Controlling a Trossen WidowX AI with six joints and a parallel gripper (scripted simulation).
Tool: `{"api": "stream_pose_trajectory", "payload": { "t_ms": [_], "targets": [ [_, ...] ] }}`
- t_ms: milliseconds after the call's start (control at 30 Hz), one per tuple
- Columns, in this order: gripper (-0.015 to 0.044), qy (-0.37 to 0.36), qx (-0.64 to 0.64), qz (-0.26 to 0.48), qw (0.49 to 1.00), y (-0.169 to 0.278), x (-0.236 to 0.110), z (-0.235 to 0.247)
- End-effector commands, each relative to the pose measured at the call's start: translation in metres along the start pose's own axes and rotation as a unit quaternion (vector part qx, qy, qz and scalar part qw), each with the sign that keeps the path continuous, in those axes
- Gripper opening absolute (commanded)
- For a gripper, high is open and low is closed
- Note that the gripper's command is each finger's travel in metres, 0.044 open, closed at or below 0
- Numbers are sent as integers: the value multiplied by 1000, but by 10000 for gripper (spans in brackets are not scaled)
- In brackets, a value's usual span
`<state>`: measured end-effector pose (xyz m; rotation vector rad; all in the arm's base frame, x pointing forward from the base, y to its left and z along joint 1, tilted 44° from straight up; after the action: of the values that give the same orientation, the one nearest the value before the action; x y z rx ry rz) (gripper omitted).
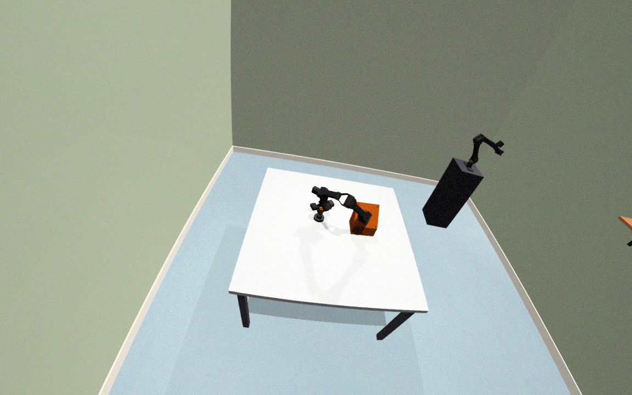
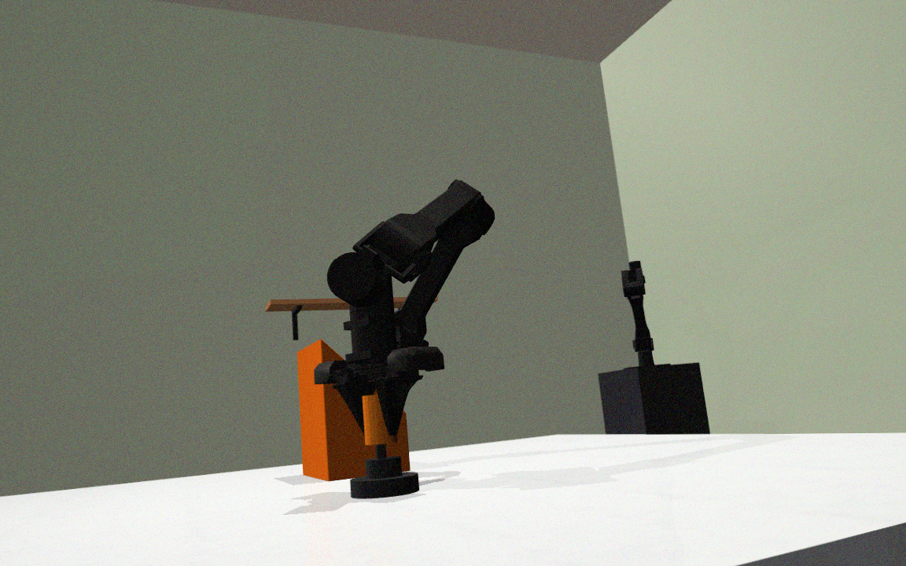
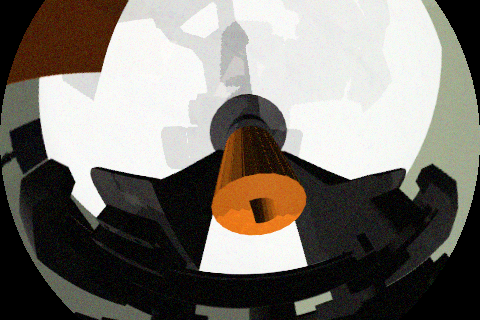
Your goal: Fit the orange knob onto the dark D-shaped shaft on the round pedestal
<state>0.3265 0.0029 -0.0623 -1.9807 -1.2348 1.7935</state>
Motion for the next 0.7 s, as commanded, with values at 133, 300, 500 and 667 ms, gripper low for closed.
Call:
{"api": "stream_pose_trajectory", "payload": {
  "t_ms": [133,300,500,667],
  "targets": [
    [0,0,-44,2,999,0,-5,1],
    [0,0,-105,2,994,1,-4,-1],
    [0,0,-105,2,994,2,-1,-2],
    [0,0,-105,2,994,2,0,-2]
  ]
}}
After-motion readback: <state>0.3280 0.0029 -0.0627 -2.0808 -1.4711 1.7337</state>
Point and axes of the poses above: the point midway between the two fingers, 35 mm back from their tips, its own x axis out along the fingers, its own z axis across the jaws, y = z × x, the point moved 2 cm from there along -x, back along the fingers, and after that the axes turned 5 degrees about x, right-handed, at the moved point
